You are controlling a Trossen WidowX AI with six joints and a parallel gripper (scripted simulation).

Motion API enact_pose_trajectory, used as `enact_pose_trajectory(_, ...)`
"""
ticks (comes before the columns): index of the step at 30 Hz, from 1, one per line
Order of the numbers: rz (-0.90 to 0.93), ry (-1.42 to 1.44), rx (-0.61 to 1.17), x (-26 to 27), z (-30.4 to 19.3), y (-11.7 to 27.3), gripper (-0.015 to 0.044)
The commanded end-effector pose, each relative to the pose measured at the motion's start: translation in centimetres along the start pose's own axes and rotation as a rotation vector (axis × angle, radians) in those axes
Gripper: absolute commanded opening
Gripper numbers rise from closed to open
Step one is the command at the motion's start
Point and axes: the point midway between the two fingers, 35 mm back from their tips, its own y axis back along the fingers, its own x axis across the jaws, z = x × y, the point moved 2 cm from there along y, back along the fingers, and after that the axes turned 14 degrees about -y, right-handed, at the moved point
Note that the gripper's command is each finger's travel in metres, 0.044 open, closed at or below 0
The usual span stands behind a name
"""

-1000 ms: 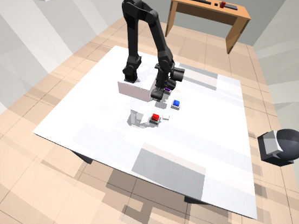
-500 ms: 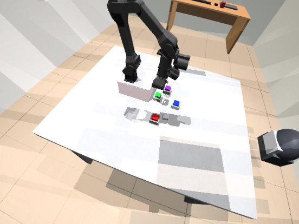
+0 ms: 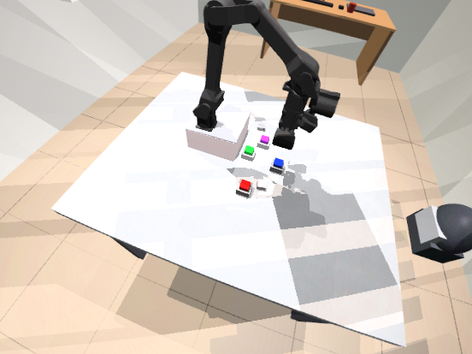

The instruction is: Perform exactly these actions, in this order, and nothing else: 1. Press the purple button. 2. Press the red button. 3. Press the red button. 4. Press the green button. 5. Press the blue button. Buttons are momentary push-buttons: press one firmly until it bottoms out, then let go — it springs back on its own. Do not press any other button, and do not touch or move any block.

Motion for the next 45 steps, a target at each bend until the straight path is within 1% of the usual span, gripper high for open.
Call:
enact_pose_trajectory(1, -0.001, 0.003, 0.012, 0.1, 1.9, -0.7, 0.002)
enact_pose_trajectory(4, -0.001, 0.003, 0.012, 0.1, 1.9, -1.0, 0.002)
enact_pose_trajectory(5, -0.001, 0.003, 0.012, 0.1, 2.0, -2.1, 0.002)
enact_pose_trajectory(7, -0.001, 0.003, 0.013, 0.1, 1.9, -5.5, 0.002)
enact_pose_trajectory(9, -0.001, 0.003, 0.013, 0.1, 1.7, -6.8, 0.002)
enact_pose_trajectory(15, -0.001, 0.003, 0.013, 0.1, 1.7, -6.9, 0.002)
enact_pose_trajectory(35, -0.001, 0.003, 0.013, 0.1, 1.7, -10.1, 0.002)
enact_pose_trajectory(45, -0.001, 0.003, 0.013, 0.1, 1.7, -10.2, 0.002)
